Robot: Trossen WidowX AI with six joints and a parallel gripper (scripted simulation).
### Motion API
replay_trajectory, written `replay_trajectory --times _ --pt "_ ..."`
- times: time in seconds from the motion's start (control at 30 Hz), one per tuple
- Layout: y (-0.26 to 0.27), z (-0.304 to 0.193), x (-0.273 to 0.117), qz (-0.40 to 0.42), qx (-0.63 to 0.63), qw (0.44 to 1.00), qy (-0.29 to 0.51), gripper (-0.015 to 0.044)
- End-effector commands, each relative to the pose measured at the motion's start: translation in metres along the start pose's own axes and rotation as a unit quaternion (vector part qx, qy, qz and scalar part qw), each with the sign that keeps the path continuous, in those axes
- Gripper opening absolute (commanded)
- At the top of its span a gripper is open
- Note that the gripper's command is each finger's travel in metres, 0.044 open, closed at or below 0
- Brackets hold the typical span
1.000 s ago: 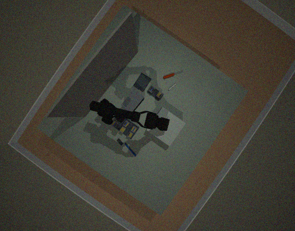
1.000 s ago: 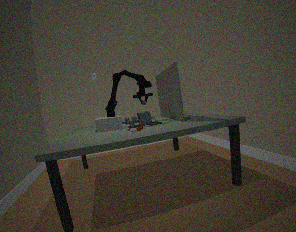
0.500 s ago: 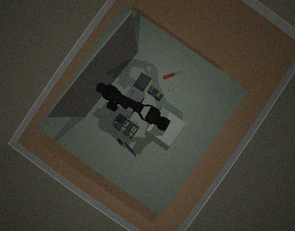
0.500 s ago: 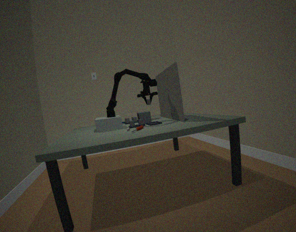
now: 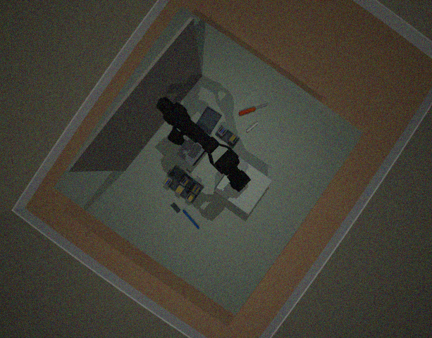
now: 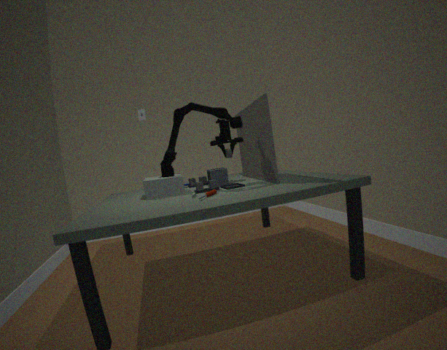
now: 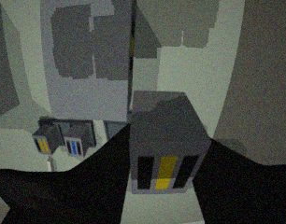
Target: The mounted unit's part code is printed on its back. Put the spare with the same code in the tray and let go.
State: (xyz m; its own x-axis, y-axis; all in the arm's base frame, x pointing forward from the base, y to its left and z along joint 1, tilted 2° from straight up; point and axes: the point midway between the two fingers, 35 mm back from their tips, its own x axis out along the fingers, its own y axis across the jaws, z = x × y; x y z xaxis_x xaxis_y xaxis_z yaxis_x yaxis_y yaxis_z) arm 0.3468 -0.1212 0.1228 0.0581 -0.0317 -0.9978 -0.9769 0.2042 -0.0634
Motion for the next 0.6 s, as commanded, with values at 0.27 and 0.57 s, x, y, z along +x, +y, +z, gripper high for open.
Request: replay_trajectory --times 0.27,0.57 --pt "0.011 -0.071 -0.004 -0.002 -0.007 1.000 0.004 0.0000" --pt "0.031 -0.124 -0.005 0.000 -0.011 1.000 0.008 0.0000"
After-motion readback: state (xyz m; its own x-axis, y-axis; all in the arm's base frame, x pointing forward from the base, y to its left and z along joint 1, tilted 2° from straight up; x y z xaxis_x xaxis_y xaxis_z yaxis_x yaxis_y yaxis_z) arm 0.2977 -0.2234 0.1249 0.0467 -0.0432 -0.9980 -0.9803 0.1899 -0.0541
